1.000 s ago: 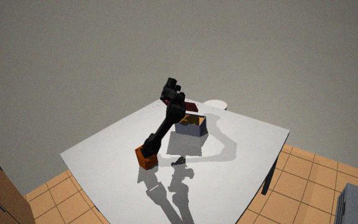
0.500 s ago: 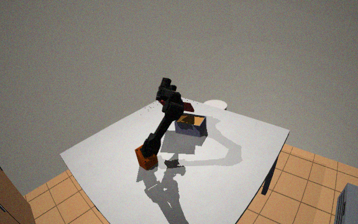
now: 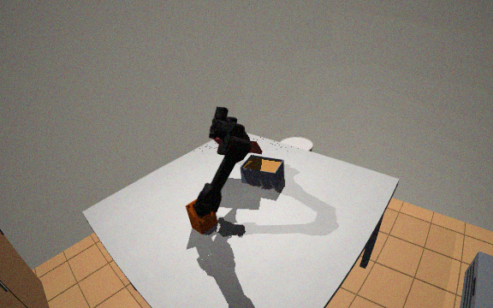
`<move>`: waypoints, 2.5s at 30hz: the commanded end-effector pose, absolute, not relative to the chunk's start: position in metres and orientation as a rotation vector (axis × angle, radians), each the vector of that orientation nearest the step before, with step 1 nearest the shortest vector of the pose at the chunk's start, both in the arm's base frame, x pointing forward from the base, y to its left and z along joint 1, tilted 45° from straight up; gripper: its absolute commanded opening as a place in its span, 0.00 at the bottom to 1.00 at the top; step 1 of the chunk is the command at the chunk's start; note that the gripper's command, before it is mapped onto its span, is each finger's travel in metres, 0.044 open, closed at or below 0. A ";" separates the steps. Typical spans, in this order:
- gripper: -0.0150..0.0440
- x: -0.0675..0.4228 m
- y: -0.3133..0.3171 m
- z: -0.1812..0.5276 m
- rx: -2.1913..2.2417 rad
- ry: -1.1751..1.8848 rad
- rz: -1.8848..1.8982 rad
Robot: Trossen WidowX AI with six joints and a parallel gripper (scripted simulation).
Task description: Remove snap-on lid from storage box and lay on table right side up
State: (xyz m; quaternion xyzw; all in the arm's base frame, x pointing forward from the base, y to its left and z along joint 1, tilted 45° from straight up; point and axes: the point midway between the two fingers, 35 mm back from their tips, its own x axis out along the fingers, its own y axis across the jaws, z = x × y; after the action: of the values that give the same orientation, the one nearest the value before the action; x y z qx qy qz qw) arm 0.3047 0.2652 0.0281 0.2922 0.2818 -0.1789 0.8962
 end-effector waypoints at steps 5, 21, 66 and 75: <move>0.25 0.296 0.277 0.020 0.615 0.577 -0.366; 0.25 0.279 0.296 0.000 0.617 0.578 -0.365; 0.25 0.231 0.348 -0.056 0.623 0.582 -0.364; 0.25 0.229 0.348 -0.061 0.623 0.583 -0.364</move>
State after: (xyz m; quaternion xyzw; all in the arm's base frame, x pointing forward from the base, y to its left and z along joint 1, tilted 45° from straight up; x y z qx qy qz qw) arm 0.2273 0.3478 -0.0619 0.2949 0.2861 -0.1774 0.8943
